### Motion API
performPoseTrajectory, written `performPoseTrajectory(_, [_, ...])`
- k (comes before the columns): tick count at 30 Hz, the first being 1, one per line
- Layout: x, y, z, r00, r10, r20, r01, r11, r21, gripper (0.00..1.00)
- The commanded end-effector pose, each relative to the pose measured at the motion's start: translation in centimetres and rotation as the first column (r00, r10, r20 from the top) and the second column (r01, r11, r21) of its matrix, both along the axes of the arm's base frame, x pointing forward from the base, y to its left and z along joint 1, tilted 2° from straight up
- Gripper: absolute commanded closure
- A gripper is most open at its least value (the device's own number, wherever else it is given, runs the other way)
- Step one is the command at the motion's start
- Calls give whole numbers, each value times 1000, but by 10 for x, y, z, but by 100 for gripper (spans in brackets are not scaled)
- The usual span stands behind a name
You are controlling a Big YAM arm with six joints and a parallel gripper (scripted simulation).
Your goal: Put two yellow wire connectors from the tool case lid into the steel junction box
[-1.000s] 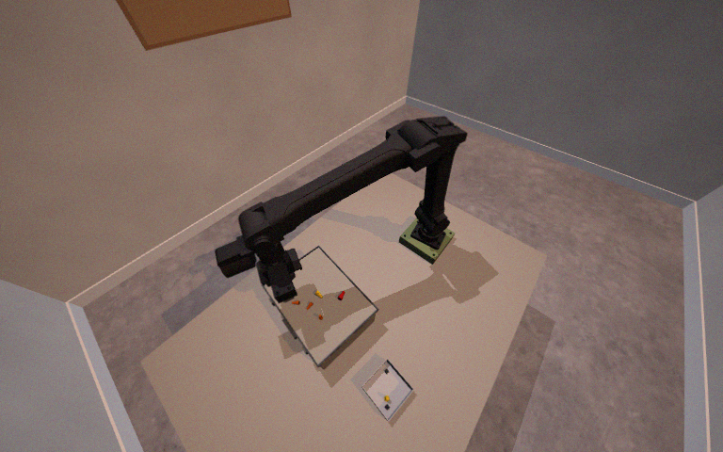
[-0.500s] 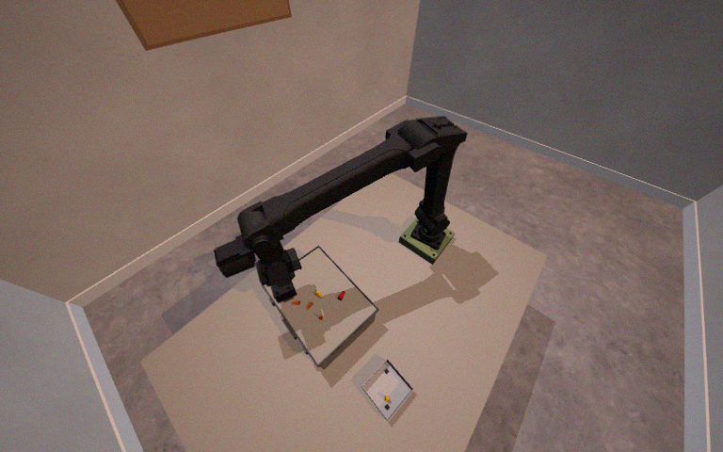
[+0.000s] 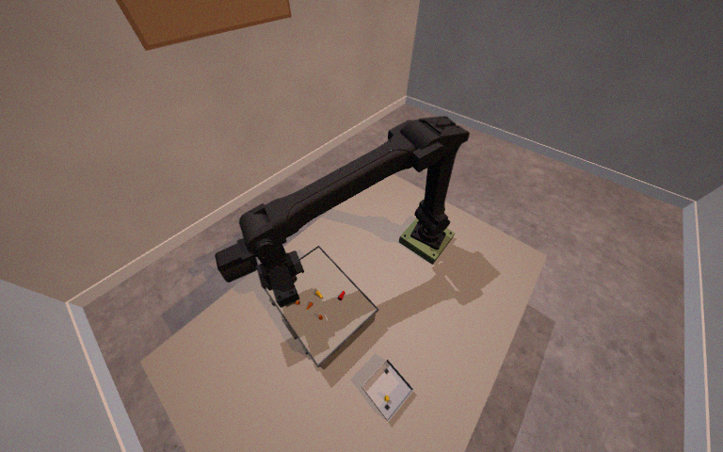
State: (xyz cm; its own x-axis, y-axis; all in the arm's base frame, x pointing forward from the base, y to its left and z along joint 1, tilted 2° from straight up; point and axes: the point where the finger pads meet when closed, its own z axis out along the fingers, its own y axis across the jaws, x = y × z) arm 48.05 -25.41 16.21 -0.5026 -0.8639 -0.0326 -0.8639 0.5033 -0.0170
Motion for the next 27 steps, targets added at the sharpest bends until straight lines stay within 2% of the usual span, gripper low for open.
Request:
performPoseTrajectory(1, [7,29,14,999,-1,32,2,1000,-12,91])
performPoseTrajectory(4, [8,48,14,999,-2,32,2,1000,-11,91])
performPoseTrajectory(6, [8,48,14,999,-2,32,2,1000,-11,91])
performPoseTrajectory(21, [20,172,15,999,-3,33,3,1000,-4,91])
performPoseTrajectory(23, [20,172,15,999,-3,33,3,1000,-4,91])
performPoseTrajectory(27, [25,208,6,1000,-3,14,3,1000,0,91])
